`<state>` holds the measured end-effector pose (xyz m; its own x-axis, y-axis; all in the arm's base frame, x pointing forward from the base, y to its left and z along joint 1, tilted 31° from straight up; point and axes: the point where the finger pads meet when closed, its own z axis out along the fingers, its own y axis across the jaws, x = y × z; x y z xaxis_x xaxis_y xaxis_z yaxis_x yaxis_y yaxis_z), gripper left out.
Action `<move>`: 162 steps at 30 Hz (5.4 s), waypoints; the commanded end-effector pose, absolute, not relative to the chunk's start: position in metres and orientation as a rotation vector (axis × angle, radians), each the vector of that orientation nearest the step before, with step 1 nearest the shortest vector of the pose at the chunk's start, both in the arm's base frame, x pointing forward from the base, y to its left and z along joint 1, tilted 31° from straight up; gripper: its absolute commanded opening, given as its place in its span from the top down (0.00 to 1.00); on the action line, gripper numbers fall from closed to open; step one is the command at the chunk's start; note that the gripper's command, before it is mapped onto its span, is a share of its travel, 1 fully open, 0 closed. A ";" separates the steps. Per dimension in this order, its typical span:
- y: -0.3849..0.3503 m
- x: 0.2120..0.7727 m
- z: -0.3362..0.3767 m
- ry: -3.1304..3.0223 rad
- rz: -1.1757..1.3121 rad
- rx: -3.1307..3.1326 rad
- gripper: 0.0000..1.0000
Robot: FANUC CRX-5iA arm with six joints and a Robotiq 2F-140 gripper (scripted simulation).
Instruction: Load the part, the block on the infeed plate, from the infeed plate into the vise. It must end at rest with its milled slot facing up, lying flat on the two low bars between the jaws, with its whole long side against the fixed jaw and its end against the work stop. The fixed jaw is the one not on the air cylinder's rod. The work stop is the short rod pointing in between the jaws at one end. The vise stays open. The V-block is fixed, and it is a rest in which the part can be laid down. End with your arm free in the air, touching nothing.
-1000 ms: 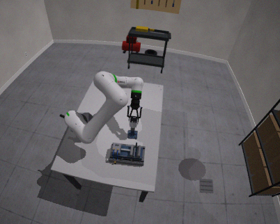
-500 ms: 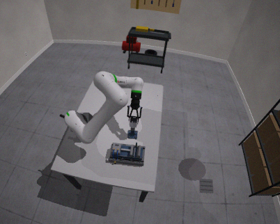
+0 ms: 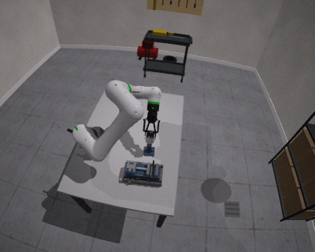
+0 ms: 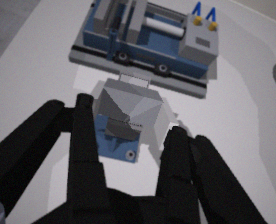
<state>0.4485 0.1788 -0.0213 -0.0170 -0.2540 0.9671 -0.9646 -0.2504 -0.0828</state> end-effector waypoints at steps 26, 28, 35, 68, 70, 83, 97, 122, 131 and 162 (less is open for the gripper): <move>0.184 0.447 -0.013 -1.300 1.312 1.572 1.00; 0.184 0.446 -0.012 -1.300 1.312 1.572 1.00; 0.187 0.445 -0.008 -1.300 1.312 1.572 1.00; 0.192 0.443 0.003 -1.300 1.312 1.572 1.00; 0.193 0.443 0.003 -1.300 1.312 1.572 1.00; 0.193 0.443 0.003 -1.300 1.312 1.572 1.00; 0.193 0.443 0.003 -1.300 1.312 1.572 1.00; 0.193 0.443 0.003 -1.300 1.312 1.573 1.00; 0.193 0.443 0.003 -1.305 1.307 1.579 1.00; 0.191 0.443 0.007 -1.393 1.210 1.702 1.00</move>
<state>0.4428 0.1912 0.0065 0.0197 -0.3820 0.9240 -0.9646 -0.2502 -0.0828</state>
